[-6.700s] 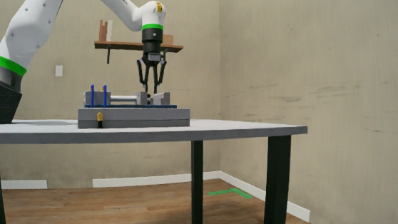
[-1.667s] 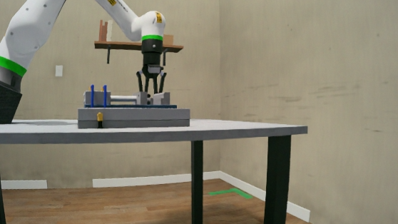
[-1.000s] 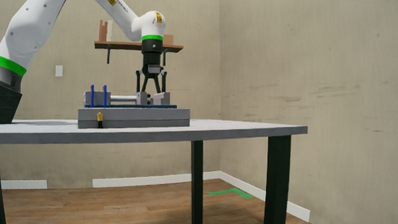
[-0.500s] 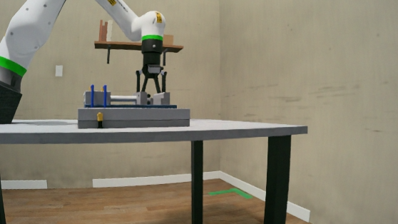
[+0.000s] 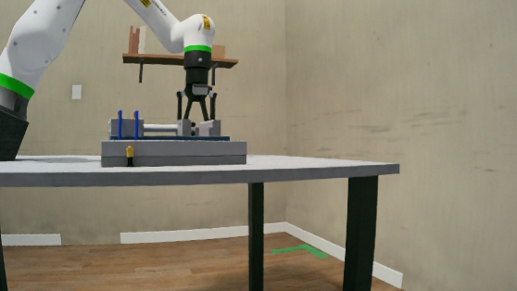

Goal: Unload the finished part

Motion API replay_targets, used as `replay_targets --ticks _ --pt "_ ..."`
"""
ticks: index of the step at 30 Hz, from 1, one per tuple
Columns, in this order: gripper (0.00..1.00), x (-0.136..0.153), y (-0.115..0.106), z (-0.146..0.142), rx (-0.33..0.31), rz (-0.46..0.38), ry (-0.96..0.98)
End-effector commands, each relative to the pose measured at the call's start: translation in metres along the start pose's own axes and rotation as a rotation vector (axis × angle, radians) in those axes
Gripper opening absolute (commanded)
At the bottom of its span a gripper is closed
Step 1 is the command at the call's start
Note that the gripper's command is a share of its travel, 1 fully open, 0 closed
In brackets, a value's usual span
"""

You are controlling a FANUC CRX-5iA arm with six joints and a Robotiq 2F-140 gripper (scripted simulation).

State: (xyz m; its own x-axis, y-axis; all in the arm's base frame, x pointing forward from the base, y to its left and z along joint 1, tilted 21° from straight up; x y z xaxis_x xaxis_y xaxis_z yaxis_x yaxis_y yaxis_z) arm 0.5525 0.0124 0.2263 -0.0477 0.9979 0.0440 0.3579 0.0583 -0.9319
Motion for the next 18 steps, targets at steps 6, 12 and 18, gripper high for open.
replay_targets --ticks 6,12,18 --pt "0.46 0.0 -0.011 -0.001 -0.003 0.0 0.0" --pt "0.46 0.0 -0.036 -0.001 -0.003 0.0 0.0" --pt "0.46 0.0 -0.07 -0.001 -0.003 0.0 0.0"
Point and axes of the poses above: the point where the finger pads meet when closed, its own y axis out along the fingers, its own z axis across the jaws, x = y × z, the point moved 7 cm from there along -y, back along the fingers, and after that the axes turned 13 degrees about -y, right-handed, at the moved point
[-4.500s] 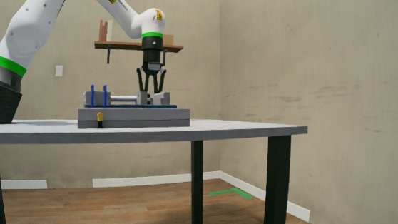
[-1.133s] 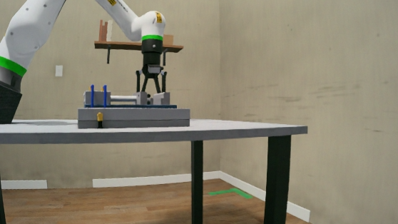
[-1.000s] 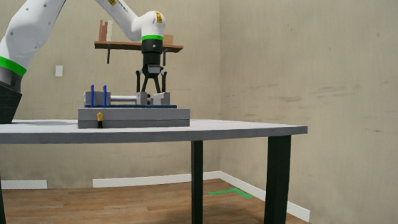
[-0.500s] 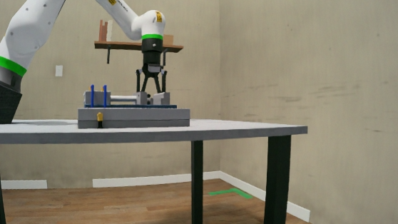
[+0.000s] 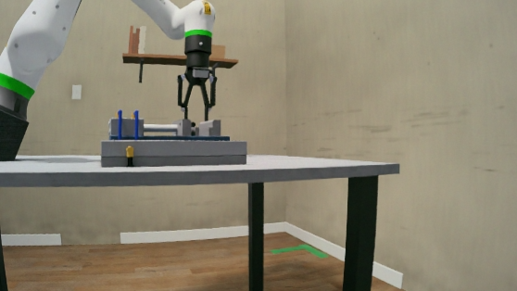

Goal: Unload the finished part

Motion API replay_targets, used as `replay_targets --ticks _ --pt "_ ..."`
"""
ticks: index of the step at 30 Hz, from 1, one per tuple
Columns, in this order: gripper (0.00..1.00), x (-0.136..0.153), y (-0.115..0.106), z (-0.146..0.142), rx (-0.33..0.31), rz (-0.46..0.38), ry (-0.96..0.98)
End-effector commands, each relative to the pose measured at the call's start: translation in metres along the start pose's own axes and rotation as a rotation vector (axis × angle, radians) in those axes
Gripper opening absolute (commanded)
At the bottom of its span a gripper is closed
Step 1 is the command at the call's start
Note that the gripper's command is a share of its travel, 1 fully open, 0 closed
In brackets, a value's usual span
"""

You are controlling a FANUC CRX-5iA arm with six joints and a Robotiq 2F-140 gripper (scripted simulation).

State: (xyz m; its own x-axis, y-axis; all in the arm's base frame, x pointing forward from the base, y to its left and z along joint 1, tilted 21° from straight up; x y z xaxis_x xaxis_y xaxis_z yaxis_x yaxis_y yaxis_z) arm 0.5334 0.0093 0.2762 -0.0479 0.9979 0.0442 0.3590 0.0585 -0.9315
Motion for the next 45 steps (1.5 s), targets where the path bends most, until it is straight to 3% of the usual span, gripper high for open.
replay_targets --ticks 1,15,27,28,45 --pt "0.46 0.0 -0.016 -0.001 -0.002 0.0 0.0" --pt "0.46 0.0 -0.08 0.0 -0.002 0.0 0.0" --pt "0.46 0.0 -0.09 0.0 -0.002 0.0 0.0" --pt "0.1 0.0 -0.09 0.0 -0.002 0.0 0.0" --pt "0.1 0.0 -0.09 0.0 -0.002 0.0 0.0"
Point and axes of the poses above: the point where the finger pads meet when closed, its own y axis out along the fingers, its own z axis across the jaws, x = y × z, the point moved 7 cm from there along -y, back along the fingers, and after that the axes turned 13 degrees about -y, right-handed, at the moved point
